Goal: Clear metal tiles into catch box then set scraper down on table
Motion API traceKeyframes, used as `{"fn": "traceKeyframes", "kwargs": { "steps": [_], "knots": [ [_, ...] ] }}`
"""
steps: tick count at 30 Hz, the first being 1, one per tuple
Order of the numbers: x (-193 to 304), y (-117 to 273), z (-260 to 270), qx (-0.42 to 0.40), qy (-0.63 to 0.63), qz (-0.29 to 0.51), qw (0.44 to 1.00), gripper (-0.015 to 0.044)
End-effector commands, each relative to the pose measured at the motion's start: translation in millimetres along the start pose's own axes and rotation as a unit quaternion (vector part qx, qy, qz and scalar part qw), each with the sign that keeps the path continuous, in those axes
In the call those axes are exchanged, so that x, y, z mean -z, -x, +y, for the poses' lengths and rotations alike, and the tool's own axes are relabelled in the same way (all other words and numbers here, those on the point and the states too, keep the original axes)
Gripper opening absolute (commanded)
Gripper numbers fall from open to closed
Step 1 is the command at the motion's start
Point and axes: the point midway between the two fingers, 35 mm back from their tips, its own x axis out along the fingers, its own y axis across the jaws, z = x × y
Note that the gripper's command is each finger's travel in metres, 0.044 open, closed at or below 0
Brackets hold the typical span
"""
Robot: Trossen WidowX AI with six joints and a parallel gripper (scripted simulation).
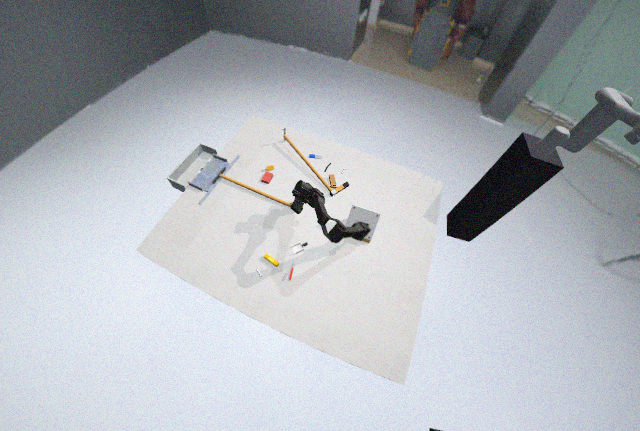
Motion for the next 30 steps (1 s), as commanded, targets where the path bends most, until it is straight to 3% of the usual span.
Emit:
{"fn": "traceKeyframes", "kwargs": {
  "steps": [1,30],
  "knots": [
    [-9,-3,2,0.001,0.002,-0.005,1.0,0.0],
    [-36,-25,7,0.0,0.002,-0.006,1.0,0.0]
  ]
}}
